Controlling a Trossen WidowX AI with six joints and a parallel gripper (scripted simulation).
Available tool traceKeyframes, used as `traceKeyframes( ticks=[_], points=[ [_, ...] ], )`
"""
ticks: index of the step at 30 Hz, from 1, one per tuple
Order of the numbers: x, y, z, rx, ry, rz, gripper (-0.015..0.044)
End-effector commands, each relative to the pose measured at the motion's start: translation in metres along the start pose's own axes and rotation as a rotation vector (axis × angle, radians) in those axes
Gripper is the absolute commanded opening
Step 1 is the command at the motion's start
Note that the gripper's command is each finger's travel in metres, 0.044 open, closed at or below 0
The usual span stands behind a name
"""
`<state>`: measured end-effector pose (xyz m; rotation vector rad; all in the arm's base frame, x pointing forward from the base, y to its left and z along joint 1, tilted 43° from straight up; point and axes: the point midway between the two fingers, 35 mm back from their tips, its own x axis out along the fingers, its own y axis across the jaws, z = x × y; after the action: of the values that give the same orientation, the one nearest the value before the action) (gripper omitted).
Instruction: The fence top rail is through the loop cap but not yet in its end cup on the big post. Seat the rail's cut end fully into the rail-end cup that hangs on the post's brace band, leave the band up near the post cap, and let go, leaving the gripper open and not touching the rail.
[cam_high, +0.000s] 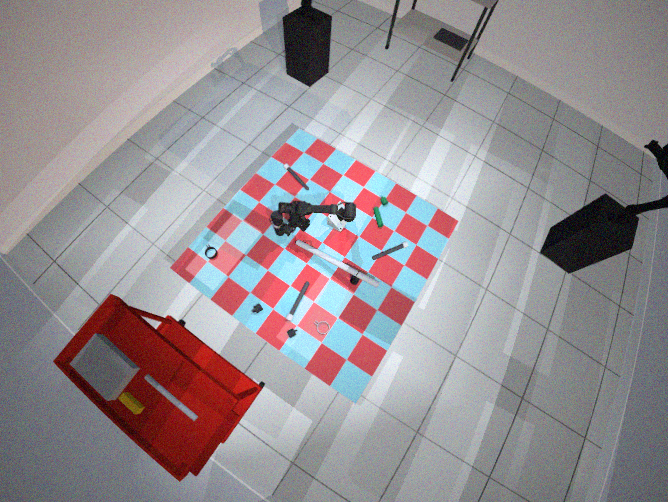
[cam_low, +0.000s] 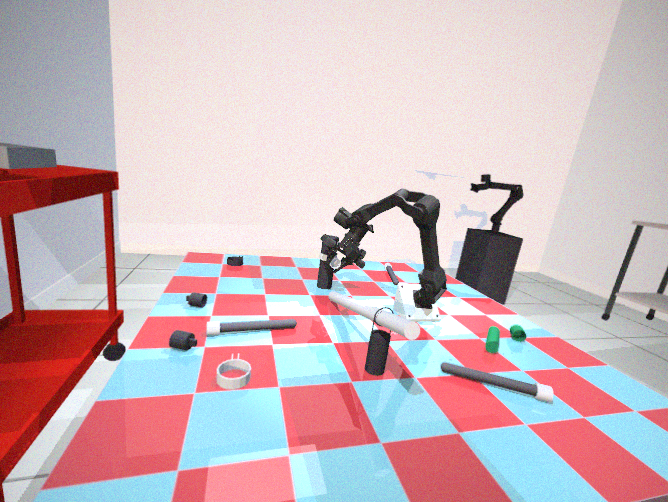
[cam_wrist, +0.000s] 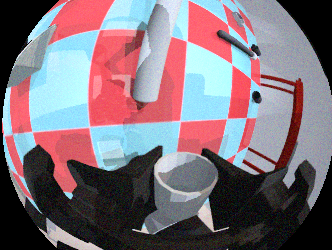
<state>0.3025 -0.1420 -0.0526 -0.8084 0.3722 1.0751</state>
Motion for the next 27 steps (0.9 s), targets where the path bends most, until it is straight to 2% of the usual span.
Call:
traceKeyframes(
  ticks=[1,27],
  points=[
    [0.0021,-0.0020,0.0001,0.027,0.017,0.002,0.0000],
    [0.0018,-0.0019,0.0000,0.026,0.017,0.001,0.0000]
  ],
)
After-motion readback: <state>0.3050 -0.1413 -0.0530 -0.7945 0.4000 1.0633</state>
